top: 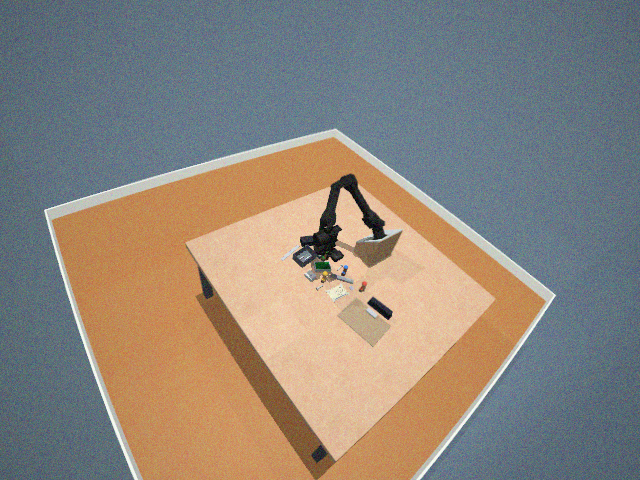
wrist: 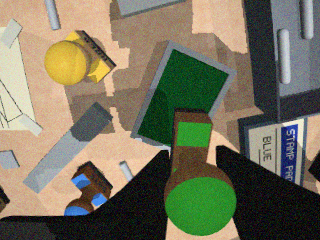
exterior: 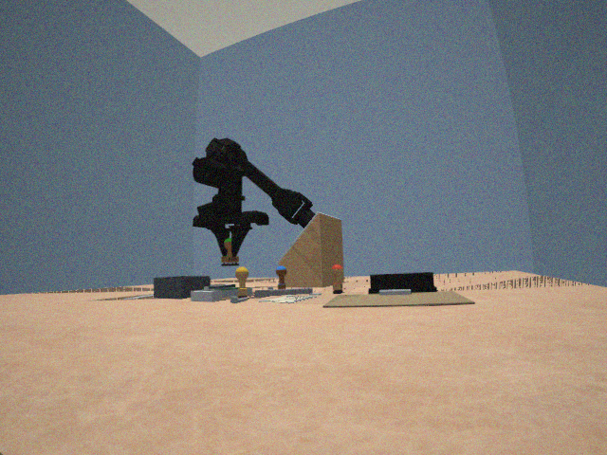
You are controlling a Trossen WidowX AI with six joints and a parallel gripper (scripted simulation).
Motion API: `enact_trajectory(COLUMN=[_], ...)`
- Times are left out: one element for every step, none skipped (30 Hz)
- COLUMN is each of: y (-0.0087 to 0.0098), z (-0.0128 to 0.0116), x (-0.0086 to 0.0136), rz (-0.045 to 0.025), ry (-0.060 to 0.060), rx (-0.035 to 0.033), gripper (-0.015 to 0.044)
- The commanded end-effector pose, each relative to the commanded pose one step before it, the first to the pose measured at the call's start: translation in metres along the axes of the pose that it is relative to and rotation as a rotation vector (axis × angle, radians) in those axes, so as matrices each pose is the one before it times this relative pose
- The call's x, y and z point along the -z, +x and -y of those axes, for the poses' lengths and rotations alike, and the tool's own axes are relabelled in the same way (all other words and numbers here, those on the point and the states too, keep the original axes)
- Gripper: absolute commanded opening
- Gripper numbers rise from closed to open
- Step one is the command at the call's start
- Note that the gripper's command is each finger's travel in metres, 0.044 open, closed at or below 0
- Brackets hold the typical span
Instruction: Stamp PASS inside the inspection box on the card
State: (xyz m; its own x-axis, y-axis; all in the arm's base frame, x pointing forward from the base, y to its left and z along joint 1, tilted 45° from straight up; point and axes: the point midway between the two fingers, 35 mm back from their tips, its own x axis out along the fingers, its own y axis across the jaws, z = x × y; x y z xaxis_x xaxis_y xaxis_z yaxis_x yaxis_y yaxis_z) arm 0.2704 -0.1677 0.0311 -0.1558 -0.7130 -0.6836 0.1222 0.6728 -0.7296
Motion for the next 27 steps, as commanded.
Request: enact_trajectory(y=[0.0003,0.00066,0.00066,0.00066,0.00066,0.00066,0.00066,0.00066,0.00066,0.00066,0.00066,0.00066,0.00066,0.00066,0.00066,0.00066,0.00066,0.00066,0.00066,0.00066,0.00066,0.00066,0.00066,0.00066,0.00066,0.00066,0.00066], z=[0.00071,-0.00005,-0.00005,-0.00005,-0.00005,-0.00005,-0.00004,-0.00005,-0.00004,-0.00004,-0.00004,-0.00004,-0.00004,-0.00004,-0.00004,-0.00004,-0.00004,-0.00004,-0.00004,-0.00004,-0.00003,-0.00003,-0.00003,-0.00003,-0.00003,-0.00003,-0.00003], x=[-0.00351,-0.00006,-0.00006,-0.00006,-0.00006,-0.00005,-0.00005,-0.00005,-0.00005,-0.00005,-0.00004,-0.00004,-0.00004,-0.00004,-0.00004,-0.00004,-0.00004,-0.00003,-0.00003,-0.00003,-0.00003,-0.00003,-0.00003,-0.00002,-0.00002,-0.00002,-0.00002], rz=[0.00379,0.00001,0.00001,0.00001,0.00001,0.00001,0.00001,0.00002,0.00002,0.00002,0.00002,0.00002,0.00002,0.00002,0.00002,0.00002,0.00002,0.00002,0.00002,0.00002,0.00002,0.00002,0.00002,0.00002,0.00002,0.00002,0.00002], ry=[0.008,-0.0001,-0.0001,-0.0001,-0.0001,-0.0001,-0.0001,0.0,0.0,0.0,0.0,0.0,0.0,0.0,0.0,0.0,0.0,0.0,0.0,0.0,0.0,0.0,0.0,0.0,0.0,0.0,0.0], rx=[0.00511,-0.00004,-0.00004,-0.00003,-0.00003,-0.00003,-0.00003,-0.00003,-0.00003,-0.00003,-0.00003,-0.00002,-0.00002,-0.00002,-0.00002,-0.00001,-0.00001,-0.00001,-0.00001,0.0,0.0,0.0,0.0,0.00001,0.00001,0.00001,0.00001], gripper=[0.0,0.0,0.0,0.0,0.0,0.0,0.0,0.0,0.0,0.0,0.0,0.0,0.0,0.0,0.0,0.0,0.0,0.0,0.0,0.0,0.0,0.0,0.0,0.0,0.0,0.0,0.0])
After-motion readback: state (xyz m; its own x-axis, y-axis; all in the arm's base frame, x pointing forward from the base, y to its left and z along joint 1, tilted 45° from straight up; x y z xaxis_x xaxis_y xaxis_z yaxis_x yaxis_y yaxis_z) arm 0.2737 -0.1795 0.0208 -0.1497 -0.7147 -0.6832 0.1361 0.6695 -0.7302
